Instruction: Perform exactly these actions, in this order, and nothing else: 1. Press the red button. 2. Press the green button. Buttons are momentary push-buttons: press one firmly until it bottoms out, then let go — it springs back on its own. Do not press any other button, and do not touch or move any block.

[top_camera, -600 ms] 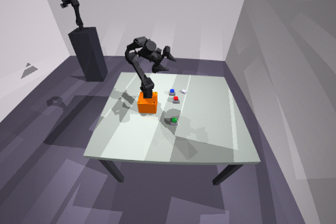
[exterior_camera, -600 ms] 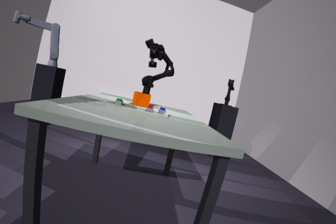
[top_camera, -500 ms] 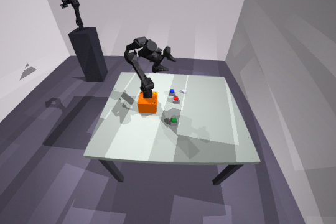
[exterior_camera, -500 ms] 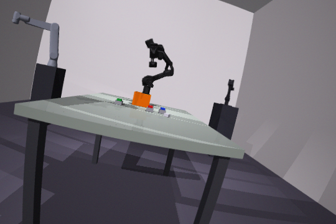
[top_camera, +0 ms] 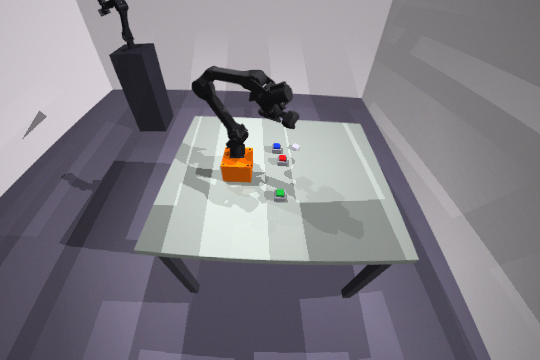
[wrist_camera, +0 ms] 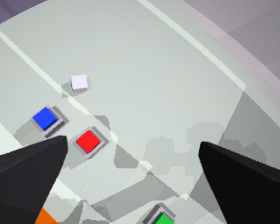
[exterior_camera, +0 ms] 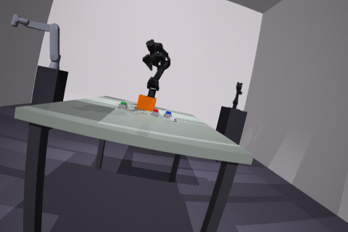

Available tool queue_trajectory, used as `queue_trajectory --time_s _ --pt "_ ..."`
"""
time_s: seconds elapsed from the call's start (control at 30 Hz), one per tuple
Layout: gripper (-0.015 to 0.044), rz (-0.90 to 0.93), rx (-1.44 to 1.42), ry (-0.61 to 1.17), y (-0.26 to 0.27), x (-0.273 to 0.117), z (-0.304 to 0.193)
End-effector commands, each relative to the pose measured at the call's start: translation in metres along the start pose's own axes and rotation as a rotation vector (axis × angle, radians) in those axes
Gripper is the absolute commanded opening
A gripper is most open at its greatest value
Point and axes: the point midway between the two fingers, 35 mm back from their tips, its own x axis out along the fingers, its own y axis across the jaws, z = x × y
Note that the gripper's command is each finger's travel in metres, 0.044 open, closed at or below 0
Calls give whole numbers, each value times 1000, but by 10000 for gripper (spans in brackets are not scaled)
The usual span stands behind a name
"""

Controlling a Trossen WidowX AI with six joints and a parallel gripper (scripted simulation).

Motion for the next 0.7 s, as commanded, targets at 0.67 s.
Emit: queue_trajectory --time_s 0.67 --pt "400 -51 752 646 59 140 -31"
